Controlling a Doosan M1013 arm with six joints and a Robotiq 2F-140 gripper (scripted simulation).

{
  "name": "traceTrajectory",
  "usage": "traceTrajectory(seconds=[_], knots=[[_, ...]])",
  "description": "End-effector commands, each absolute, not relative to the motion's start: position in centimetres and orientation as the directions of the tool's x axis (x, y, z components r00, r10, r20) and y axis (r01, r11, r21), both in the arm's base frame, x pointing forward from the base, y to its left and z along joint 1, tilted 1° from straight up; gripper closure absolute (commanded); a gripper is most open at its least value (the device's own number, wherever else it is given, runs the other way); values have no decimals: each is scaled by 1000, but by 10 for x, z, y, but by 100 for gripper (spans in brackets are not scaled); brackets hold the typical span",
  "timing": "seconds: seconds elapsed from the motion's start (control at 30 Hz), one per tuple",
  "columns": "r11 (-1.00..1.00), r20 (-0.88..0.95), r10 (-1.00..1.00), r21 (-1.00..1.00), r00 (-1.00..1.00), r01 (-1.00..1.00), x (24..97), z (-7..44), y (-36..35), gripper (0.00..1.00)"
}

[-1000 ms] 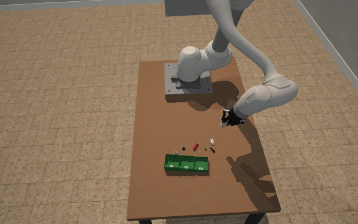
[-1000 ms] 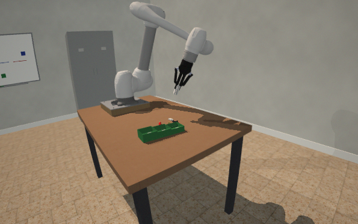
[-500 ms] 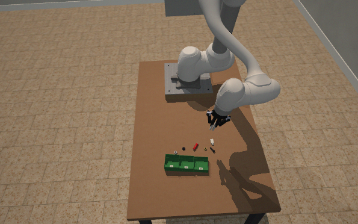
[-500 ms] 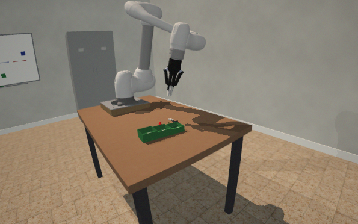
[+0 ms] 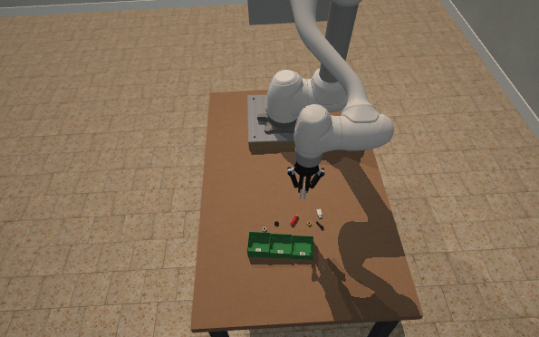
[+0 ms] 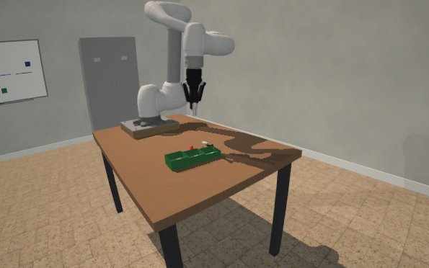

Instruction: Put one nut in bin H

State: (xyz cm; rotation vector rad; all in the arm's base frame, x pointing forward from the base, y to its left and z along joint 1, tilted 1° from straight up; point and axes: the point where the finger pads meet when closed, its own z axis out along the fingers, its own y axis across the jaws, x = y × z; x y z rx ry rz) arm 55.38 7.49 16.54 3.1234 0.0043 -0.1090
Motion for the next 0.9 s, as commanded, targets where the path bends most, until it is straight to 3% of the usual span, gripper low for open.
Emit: traceTrajectory(seconds=[0.0,0.5,0.67,0.87], knots=[[-996,-7,81,-23,997,80,557,168,53,95],[-996,-1,87,-25,996,87,558,169,45,95],[-989,-7,-149,-24,989,-149,581,145,19,95],[-957,-10,-288,-23,958,-288,599,126,-1,95]])
